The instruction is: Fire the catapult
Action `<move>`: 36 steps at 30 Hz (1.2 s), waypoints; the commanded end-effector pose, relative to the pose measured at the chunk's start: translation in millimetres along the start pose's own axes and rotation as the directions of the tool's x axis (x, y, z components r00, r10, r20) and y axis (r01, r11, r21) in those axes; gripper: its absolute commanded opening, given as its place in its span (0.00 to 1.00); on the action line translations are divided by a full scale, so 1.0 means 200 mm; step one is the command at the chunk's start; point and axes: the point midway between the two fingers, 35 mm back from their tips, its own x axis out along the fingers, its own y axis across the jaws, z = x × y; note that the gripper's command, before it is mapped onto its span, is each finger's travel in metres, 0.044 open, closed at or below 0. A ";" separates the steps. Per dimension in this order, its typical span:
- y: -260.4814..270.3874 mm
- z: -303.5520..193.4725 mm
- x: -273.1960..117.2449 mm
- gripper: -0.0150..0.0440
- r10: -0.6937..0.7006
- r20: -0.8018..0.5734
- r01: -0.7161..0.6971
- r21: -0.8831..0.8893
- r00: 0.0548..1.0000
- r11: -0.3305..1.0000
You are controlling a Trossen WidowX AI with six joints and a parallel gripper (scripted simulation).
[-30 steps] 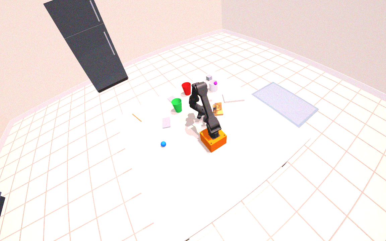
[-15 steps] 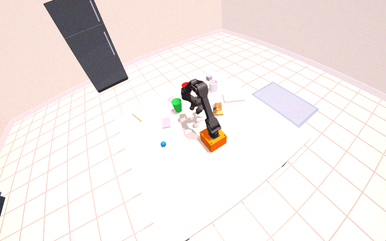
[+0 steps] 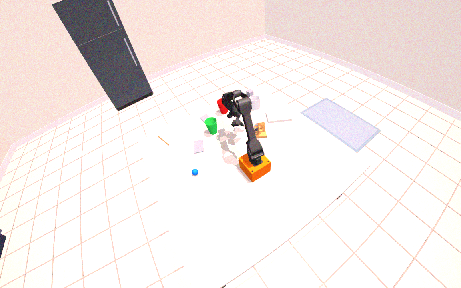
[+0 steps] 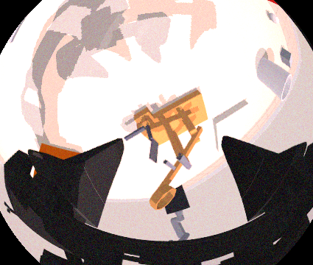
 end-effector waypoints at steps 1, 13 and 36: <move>-0.11 0.03 -0.02 1.00 -0.004 0.061 -0.002 0.112 0.998 0.994; -0.45 0.08 -0.07 1.00 -0.051 0.233 -0.058 0.438 0.971 0.897; -1.19 -0.08 -0.23 1.00 -0.315 0.486 -0.304 0.822 0.815 0.481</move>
